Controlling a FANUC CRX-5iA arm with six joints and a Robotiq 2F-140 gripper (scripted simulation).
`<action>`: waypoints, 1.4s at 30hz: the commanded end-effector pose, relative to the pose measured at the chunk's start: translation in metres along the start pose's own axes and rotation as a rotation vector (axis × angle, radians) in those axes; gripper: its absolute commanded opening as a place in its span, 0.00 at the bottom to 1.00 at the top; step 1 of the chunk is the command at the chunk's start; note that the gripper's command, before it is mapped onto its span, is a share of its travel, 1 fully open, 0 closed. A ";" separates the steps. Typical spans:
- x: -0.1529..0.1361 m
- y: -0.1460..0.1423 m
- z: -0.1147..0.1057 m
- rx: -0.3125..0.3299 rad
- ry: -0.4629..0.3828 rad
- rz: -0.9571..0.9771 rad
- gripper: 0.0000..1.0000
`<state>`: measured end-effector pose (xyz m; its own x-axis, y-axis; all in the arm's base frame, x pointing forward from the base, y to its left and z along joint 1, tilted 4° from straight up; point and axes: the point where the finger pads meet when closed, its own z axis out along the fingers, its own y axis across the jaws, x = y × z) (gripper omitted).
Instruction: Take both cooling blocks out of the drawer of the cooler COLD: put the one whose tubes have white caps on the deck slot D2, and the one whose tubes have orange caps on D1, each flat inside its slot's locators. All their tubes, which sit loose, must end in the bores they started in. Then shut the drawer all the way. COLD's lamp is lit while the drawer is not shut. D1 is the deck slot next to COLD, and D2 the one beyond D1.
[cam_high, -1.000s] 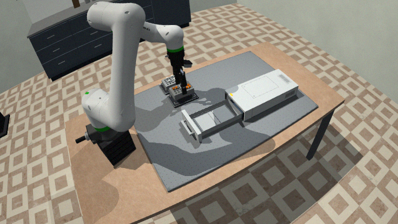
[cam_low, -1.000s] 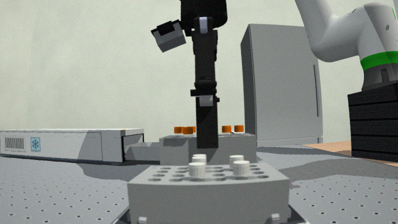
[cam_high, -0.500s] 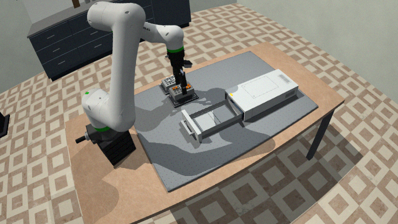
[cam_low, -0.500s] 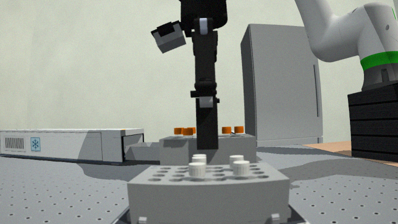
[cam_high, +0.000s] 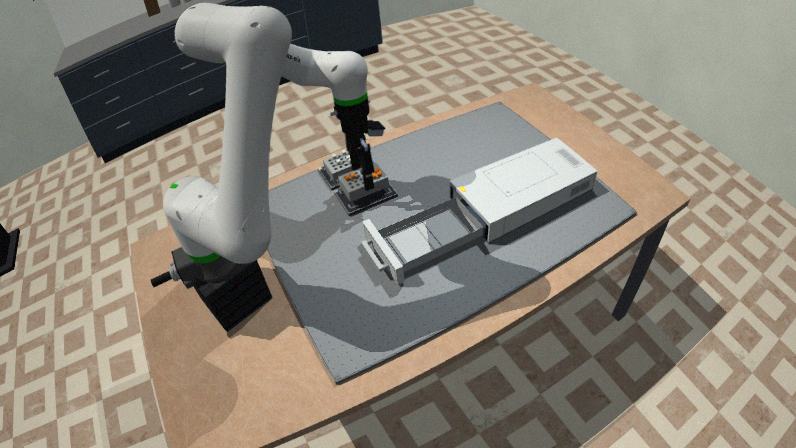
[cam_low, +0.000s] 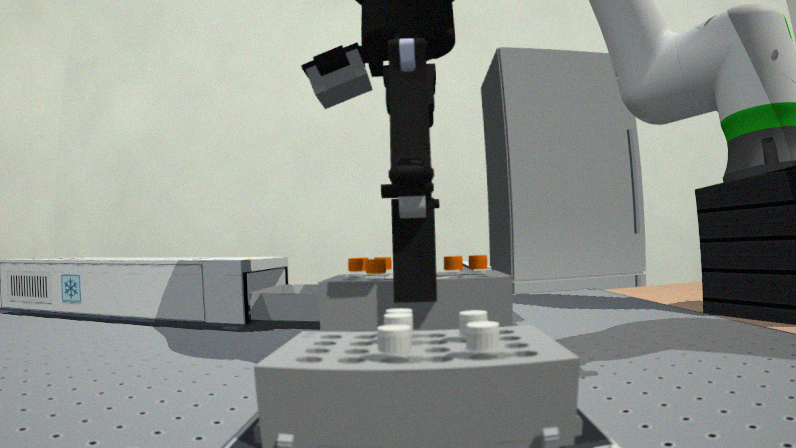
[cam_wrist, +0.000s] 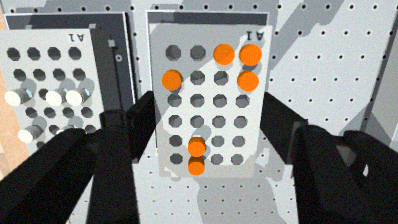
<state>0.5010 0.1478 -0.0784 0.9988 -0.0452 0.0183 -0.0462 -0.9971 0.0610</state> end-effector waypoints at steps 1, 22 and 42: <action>0.001 0.000 0.000 0.001 0.002 0.000 0.10; 0.001 0.000 0.003 0.001 0.002 0.000 0.10; 0.001 0.000 0.005 0.001 0.002 0.000 0.10</action>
<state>0.5011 0.1474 -0.0845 0.9988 -0.0452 0.0183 -0.0462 -0.9971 0.0610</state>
